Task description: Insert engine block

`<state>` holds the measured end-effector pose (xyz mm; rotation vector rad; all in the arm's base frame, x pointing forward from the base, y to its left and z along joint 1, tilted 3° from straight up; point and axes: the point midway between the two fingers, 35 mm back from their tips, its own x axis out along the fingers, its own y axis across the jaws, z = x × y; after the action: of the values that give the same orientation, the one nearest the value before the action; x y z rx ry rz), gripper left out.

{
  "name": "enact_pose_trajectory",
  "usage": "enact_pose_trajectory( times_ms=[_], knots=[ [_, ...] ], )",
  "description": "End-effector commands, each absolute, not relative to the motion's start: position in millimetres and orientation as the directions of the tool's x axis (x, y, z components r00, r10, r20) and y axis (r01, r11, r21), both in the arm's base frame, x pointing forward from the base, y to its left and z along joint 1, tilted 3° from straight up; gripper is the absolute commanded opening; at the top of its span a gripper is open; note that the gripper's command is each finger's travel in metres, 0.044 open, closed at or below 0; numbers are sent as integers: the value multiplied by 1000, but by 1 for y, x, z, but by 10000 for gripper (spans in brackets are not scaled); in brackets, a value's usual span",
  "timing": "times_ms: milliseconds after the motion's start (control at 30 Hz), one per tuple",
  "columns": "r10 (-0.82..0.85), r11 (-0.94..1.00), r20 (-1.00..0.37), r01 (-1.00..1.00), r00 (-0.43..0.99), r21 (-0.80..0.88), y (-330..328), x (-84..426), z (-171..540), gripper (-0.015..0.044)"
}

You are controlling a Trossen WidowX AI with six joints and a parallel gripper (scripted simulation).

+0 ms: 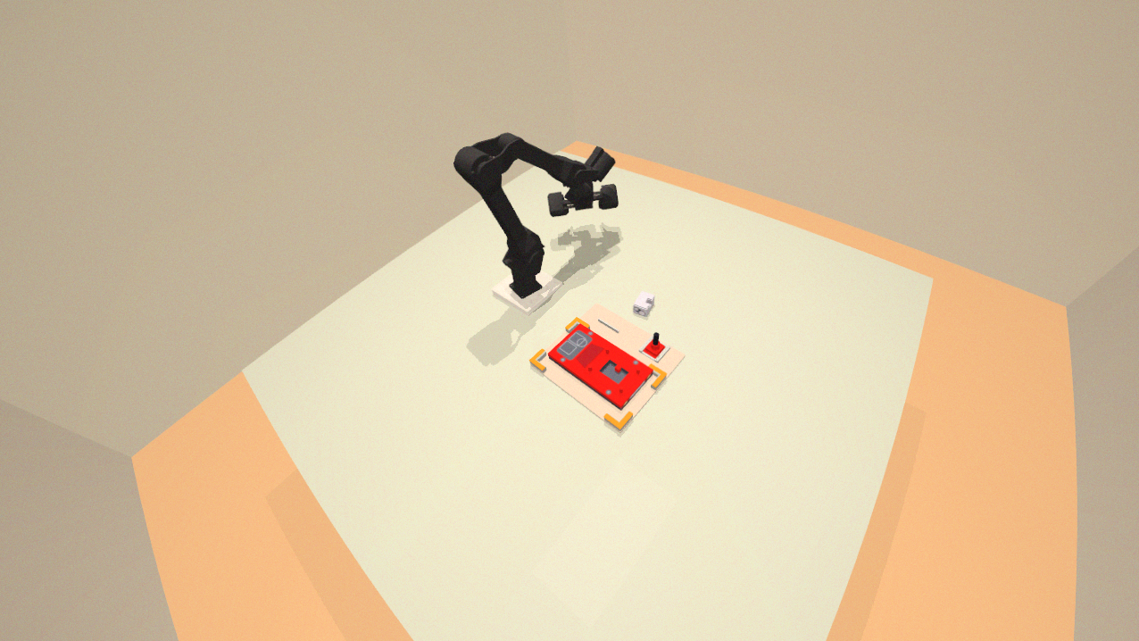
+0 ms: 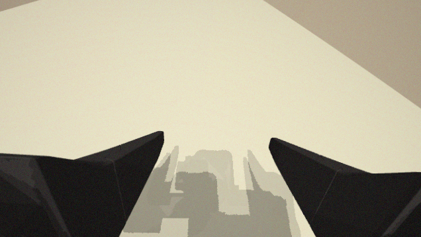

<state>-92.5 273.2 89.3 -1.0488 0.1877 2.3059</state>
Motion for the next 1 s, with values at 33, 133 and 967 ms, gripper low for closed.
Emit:
enact_pose_trajectory(
  times_ms=[33, 133, 967],
  knots=[
    [431, -739, -760, -673, -485, 10, 275, -94, 91, 440],
    [415, -683, -779, -726, -470, 74, 275, -95, 91, 440],
    [266, 44, -914, -943, -306, 329, 270, -101, 97, 440]
  ],
)
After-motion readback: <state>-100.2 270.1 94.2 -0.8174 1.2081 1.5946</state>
